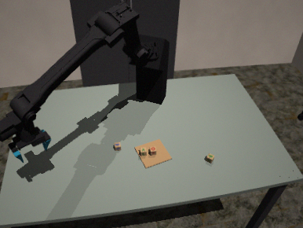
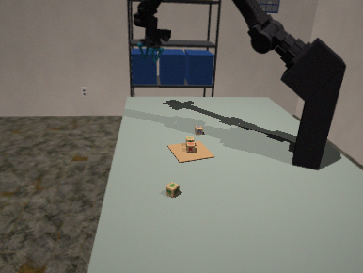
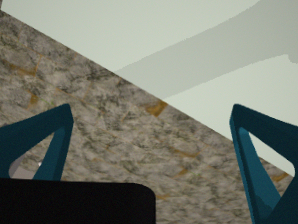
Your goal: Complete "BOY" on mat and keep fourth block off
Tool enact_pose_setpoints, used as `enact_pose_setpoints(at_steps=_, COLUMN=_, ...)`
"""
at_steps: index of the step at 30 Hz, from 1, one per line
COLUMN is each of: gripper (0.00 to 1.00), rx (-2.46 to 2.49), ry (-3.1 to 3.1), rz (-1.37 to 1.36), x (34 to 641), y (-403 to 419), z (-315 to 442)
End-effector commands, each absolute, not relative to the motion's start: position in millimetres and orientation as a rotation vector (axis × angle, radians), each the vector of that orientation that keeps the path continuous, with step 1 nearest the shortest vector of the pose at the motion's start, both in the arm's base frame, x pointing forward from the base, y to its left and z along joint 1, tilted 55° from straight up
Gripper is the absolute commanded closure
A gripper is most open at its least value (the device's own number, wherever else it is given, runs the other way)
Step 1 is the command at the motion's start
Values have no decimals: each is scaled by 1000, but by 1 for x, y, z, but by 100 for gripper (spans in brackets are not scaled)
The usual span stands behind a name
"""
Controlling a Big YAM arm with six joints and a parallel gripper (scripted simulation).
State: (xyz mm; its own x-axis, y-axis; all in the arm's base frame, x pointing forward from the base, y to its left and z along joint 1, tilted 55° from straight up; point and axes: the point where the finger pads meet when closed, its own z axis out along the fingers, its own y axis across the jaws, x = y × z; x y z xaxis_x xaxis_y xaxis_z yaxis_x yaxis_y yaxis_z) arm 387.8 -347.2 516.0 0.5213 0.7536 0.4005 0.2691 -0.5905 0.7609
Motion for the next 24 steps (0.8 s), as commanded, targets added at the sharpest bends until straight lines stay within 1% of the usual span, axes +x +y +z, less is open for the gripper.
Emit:
enact_pose_setpoints(at_steps=1, gripper=0, rx=2111, ry=825, rz=982, x=385, y=-346, z=522)
enact_pose_setpoints(at_steps=17, gripper=0, rx=2111, ry=825, rz=982, x=385, y=-346, z=522)
enact_pose_setpoints(at_steps=18, gripper=0, rx=2076, ry=819, rz=983, x=382, y=-344, z=540)
enact_pose_setpoints(at_steps=24, gripper=0, rx=2093, ry=877, rz=964, x=395, y=-344, z=517)
